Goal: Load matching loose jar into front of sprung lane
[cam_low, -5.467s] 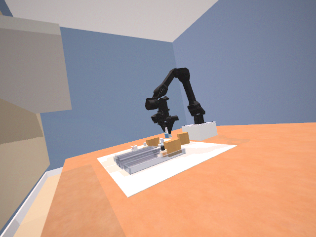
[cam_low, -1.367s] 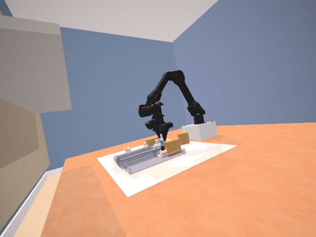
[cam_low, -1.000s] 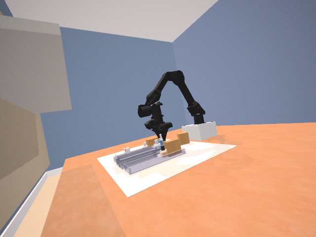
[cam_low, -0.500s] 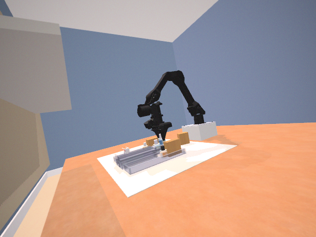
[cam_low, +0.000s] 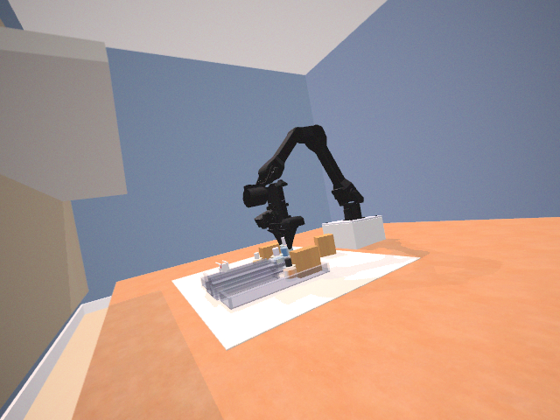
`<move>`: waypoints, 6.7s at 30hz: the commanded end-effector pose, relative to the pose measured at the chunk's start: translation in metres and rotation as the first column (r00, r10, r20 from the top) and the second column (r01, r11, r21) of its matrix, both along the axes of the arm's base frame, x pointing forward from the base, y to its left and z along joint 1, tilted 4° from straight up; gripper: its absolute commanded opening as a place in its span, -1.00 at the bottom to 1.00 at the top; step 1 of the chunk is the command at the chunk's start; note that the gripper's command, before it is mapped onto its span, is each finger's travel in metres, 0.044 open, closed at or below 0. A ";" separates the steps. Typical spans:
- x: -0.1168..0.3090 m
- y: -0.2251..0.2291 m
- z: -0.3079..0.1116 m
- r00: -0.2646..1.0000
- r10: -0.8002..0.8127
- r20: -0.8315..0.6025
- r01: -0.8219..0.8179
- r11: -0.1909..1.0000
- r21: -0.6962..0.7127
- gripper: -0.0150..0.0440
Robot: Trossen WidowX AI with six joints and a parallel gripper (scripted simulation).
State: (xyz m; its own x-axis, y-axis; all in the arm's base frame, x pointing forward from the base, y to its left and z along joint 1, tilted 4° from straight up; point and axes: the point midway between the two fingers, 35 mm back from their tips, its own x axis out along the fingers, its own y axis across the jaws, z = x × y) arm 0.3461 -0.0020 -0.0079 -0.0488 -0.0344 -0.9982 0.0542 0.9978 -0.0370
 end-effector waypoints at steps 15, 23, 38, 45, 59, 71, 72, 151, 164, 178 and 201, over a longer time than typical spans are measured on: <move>0.007 0.000 0.002 1.000 0.004 0.026 -0.004 1.000 0.002 -0.49; 0.008 0.000 0.002 1.000 0.004 0.026 -0.004 1.000 0.002 -0.49; 0.010 0.000 0.002 1.000 0.004 0.026 -0.004 1.000 0.002 -0.49; 0.011 0.000 0.002 1.000 0.004 0.026 -0.004 1.000 0.002 -0.49; 0.011 0.000 -0.003 1.000 0.004 0.026 -0.004 1.000 0.002 -0.49; 0.011 0.000 -0.007 1.000 0.004 0.026 -0.004 1.000 0.002 -0.49; 0.011 0.000 -0.008 1.000 0.004 0.026 -0.004 1.000 0.002 -0.49; 0.003 0.000 -0.028 1.000 0.004 0.025 -0.004 1.000 0.002 -0.49; 0.000 0.000 -0.028 1.000 0.004 0.025 -0.004 1.000 0.002 -0.49; -0.002 0.000 -0.028 1.000 0.004 0.025 -0.004 1.000 0.002 -0.49; -0.005 -0.001 -0.028 1.000 0.004 0.025 -0.004 1.000 0.002 -0.31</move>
State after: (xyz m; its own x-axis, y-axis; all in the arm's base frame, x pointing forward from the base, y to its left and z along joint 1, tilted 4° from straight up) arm 0.3408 -0.0026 -0.0357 -0.0228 -0.0340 -0.9992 0.0539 0.9979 -0.0352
